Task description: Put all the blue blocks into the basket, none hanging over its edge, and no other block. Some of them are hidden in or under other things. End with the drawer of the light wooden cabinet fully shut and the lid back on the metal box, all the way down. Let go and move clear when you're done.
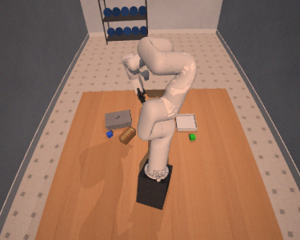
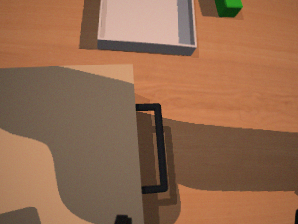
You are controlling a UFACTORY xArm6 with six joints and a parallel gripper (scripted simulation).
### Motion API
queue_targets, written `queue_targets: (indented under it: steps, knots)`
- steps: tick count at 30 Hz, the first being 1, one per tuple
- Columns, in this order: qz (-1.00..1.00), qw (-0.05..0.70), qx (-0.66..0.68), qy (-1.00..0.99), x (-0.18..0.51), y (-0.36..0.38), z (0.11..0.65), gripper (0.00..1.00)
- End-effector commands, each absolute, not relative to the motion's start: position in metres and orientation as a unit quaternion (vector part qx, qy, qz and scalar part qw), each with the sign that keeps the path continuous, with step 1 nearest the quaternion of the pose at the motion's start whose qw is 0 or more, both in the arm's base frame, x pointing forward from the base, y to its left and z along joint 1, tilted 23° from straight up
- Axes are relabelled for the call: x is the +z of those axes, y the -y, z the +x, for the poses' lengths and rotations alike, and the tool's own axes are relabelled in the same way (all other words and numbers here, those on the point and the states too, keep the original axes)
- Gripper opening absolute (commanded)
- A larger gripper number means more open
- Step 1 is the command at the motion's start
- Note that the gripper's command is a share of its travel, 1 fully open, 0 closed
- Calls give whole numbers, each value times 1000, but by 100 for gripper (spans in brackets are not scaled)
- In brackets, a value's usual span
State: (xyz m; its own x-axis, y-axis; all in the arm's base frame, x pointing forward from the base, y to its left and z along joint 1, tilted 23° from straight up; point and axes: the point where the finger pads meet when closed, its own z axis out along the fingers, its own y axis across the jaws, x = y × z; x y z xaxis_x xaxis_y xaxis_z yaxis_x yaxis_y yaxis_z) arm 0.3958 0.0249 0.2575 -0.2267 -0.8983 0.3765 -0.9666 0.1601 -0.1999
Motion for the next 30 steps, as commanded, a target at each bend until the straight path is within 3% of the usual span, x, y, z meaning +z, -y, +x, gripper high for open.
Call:
queue_targets:
  steps: [1,17,18,30]
  knots:
    - [616,83,202,757,259,-25,397,100]
    - [616,83,202,757,259,-25,397,100]
    - [616,83,202,757,259,-26,397,0]
    - [622,-18,212,753,182,-163,411,0]
